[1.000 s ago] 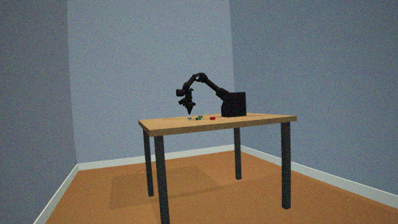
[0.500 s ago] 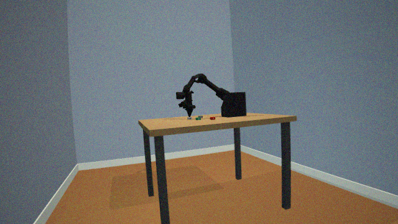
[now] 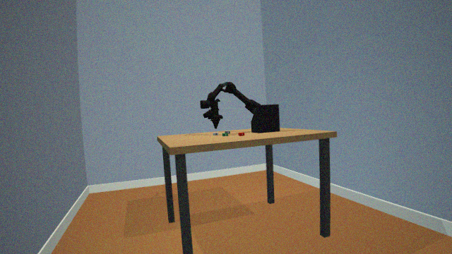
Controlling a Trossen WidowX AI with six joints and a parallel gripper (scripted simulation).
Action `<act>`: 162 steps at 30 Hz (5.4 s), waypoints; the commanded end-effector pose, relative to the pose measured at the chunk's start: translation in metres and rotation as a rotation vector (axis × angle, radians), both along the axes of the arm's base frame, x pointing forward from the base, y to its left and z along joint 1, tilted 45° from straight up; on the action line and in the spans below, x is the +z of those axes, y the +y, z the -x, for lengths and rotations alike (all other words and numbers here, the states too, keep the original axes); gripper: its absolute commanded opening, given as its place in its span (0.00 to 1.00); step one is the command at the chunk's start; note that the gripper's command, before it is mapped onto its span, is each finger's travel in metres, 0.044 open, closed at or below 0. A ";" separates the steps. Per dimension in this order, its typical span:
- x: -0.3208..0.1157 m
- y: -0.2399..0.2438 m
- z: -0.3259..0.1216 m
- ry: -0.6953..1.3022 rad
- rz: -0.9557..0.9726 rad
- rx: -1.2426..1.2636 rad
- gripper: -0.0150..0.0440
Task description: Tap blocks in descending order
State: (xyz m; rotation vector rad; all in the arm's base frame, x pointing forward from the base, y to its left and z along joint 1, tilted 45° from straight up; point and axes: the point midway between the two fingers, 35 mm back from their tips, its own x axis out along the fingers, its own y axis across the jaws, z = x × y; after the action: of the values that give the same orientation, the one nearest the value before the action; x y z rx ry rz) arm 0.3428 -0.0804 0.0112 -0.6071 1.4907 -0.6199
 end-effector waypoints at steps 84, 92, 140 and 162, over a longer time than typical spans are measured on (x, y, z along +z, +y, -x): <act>0.093 0.014 0.119 -0.008 -0.004 0.003 0.29; 0.064 0.057 0.071 -0.024 -0.031 0.015 0.29; -0.118 0.071 0.018 -0.015 -0.007 0.003 0.29; -0.041 0.153 0.022 -0.014 -0.009 0.009 0.29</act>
State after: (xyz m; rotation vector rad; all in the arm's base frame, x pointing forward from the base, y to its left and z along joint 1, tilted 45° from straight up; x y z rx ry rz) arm 0.3267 0.0718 -0.0286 -0.6013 1.4594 -0.5975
